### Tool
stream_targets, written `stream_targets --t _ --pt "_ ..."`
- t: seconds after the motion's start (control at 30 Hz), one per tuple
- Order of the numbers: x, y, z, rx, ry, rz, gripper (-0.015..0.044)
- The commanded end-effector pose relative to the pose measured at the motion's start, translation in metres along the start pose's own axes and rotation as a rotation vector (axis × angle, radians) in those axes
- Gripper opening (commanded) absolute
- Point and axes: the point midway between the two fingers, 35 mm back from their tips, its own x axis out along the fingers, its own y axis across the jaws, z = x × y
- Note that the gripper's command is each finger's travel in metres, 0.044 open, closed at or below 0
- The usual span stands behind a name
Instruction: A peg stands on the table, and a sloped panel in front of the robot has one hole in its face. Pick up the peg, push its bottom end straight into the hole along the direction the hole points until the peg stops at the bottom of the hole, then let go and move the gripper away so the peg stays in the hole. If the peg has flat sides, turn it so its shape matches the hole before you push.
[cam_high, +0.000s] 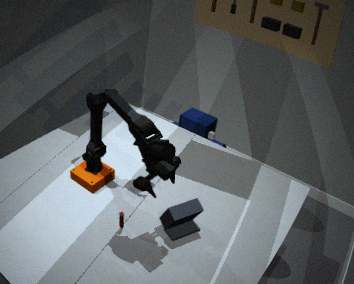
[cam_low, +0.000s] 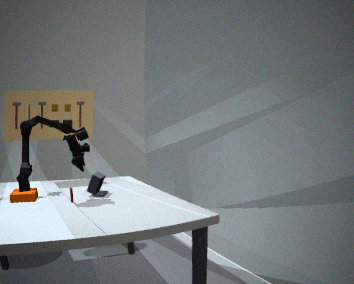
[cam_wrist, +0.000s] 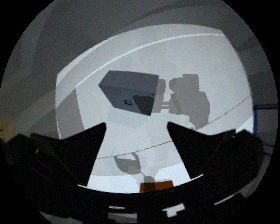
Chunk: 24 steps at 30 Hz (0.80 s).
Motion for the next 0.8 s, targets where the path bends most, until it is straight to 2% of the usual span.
stream_targets --t 0.0,0.77 --pt "0.005 -0.024 -0.007 0.015 0.046 -0.056 0.044" --pt "0.003 -0.147 -0.059 0.105 0.316 -0.282 0.044"
